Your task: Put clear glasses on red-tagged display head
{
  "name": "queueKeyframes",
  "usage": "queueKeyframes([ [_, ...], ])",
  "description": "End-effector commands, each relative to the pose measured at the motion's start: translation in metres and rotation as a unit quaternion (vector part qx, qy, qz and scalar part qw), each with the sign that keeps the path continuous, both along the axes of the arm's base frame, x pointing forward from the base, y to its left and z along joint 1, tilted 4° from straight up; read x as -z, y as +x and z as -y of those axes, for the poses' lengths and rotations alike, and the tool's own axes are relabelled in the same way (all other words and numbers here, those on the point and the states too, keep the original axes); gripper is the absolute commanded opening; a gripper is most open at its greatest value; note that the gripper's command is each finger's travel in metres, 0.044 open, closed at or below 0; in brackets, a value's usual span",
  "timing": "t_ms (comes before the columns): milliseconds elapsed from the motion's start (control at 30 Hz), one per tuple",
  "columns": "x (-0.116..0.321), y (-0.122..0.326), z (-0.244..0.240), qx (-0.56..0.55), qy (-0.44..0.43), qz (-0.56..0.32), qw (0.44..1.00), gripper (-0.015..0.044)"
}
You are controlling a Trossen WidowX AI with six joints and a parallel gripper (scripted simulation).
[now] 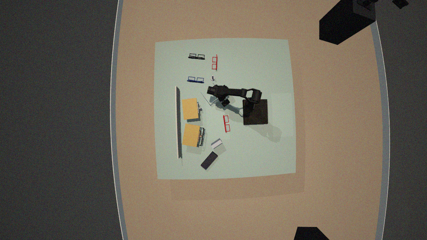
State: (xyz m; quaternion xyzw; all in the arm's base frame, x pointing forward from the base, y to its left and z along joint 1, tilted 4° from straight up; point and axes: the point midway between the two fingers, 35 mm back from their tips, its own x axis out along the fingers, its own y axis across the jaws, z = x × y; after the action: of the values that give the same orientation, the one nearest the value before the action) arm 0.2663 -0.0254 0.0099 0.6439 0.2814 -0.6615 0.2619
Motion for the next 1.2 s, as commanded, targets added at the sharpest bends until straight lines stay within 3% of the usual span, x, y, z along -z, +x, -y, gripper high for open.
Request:
queueKeyframes([
  [0,0.000,0.000,0.000,0.000,0.000,0.000,1.000,0.0013],
  [300,-0.005,0.001,0.000,0.000,0.000,0.000,1.000,0.0000],
  [900,-0.095,0.010,0.004,0.000,0.002,0.000,1.000,0.0000],
  [1167,-0.099,0.012,-0.001,-0.008,-0.005,0.001,1.000,0.0000],
])
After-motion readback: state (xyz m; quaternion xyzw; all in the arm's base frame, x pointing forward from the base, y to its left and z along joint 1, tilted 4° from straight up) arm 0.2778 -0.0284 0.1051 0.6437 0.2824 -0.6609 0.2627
